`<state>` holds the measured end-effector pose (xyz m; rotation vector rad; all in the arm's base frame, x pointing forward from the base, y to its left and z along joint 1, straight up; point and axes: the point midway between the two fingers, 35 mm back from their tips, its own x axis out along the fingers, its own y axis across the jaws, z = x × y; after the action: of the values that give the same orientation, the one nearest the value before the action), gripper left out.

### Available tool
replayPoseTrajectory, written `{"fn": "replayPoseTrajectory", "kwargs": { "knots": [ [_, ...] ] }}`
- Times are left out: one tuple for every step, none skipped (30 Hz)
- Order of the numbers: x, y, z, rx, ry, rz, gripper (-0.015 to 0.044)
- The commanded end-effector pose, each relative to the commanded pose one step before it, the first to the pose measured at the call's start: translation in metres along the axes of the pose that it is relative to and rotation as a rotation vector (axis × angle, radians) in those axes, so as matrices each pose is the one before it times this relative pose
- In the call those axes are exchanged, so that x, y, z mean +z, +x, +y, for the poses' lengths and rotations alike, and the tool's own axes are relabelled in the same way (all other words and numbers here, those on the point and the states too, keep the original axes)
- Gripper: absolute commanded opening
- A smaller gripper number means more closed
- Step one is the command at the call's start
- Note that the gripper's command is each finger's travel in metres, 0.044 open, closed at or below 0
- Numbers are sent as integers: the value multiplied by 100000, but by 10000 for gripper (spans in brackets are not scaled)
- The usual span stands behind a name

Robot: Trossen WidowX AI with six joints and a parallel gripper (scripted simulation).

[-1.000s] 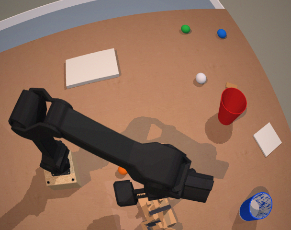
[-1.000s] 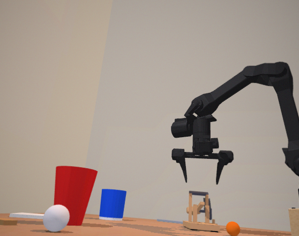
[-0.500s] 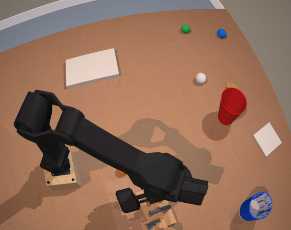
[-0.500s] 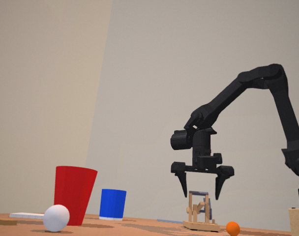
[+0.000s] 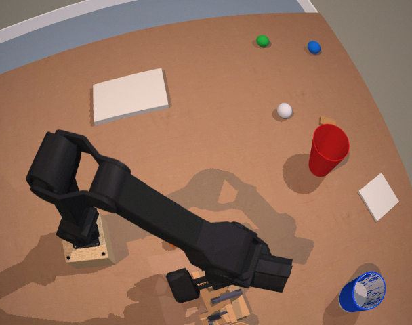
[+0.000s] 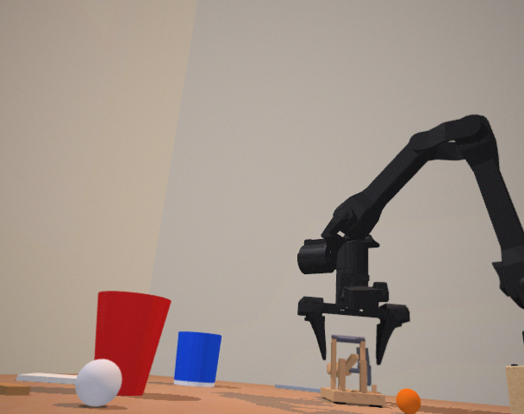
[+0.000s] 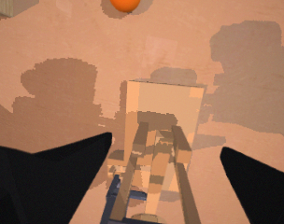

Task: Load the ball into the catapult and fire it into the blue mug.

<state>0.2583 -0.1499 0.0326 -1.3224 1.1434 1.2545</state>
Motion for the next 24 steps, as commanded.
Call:
{"fn": "replayPoseTrajectory", "kwargs": {
  "knots": [
    [157,944,192,707,-365,-591,440],
    [2,162,3,1,0,-1,440],
    [2,163,4,1,0,-1,440],
    [3,162,4,1,0,-1,440],
    [3,162,5,1,0,-1,440],
    [4,161,6,1,0,-1,440],
    [5,161,7,1,0,-1,440],
    [5,161,8,1,0,-1,440],
    [6,161,9,1,0,-1,440],
    [7,160,9,1,0,-1,440],
    [7,160,10,1,0,-1,440],
    [8,160,11,1,0,-1,440],
    [8,160,12,2,0,-1,440],
    [9,159,13,2,0,-1,440],
    [8,127,11,1,0,-1,440],
    [5,76,7,1,0,-1,440],
    [2,25,2,0,0,0,440],
    [0,0,0,0,0,0,440],
    [0,0,0,0,0,0,440],
    [0,0,0,0,0,0,440],
    [-132,-298,-148,-399,351,406,414],
    [0,0,0,0,0,0,387],
    [0,0,0,0,0,0,361],
    [0,0,0,0,0,0,335]
  ]
}}
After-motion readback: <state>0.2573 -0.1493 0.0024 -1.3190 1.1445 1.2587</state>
